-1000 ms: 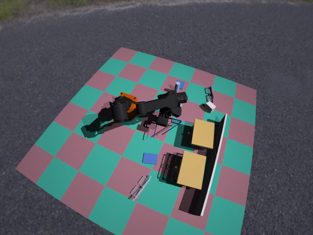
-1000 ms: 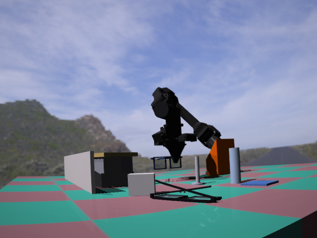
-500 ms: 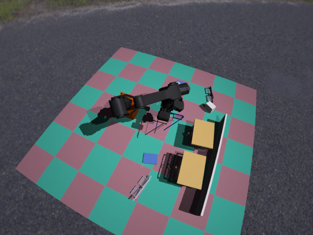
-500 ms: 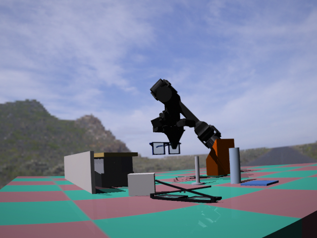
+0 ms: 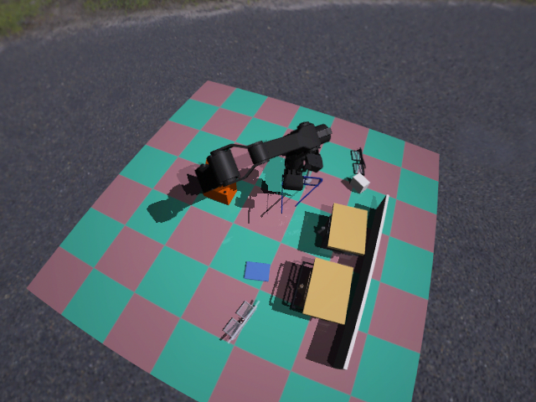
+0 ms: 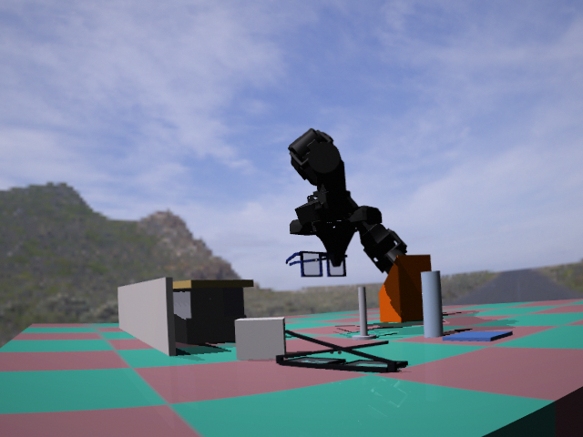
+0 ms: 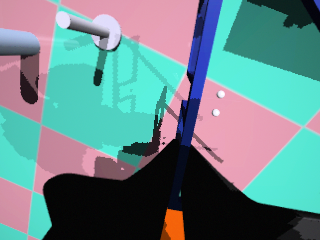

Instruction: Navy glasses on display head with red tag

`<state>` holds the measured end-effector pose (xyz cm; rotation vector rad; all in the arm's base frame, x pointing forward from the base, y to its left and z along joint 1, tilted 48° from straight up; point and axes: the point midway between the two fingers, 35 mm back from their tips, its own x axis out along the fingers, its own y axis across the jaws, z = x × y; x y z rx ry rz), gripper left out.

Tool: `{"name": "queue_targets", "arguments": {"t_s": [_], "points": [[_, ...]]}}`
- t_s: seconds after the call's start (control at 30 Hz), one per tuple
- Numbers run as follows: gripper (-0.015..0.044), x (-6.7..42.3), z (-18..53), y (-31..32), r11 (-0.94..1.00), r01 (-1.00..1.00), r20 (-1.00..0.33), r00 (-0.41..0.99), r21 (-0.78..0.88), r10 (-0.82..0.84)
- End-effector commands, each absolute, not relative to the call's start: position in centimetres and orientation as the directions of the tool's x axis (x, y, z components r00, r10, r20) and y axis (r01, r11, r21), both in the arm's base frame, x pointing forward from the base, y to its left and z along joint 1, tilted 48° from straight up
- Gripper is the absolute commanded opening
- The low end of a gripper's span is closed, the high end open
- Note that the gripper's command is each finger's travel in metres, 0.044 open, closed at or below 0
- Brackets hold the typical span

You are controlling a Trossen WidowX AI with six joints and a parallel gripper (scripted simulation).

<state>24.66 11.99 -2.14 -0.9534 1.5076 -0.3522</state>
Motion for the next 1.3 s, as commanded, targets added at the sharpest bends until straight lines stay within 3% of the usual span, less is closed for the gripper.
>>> {"name": "queue_targets", "arguments": {"t_s": [0.0,0.67,1.27], "points": [[0.0000,24.3,-4.0,13.9,0.595,-0.417,-0.684,0.095,-0.687,-0.723],[0.0000,20.9,-12.2,19.9,0.478,-0.640,-0.679,0.094,-0.601,-0.728],[0.0000,21.4,-16.0,15.9,0.476,-0.641,-0.678,0.095,-0.602,-0.729]]}}
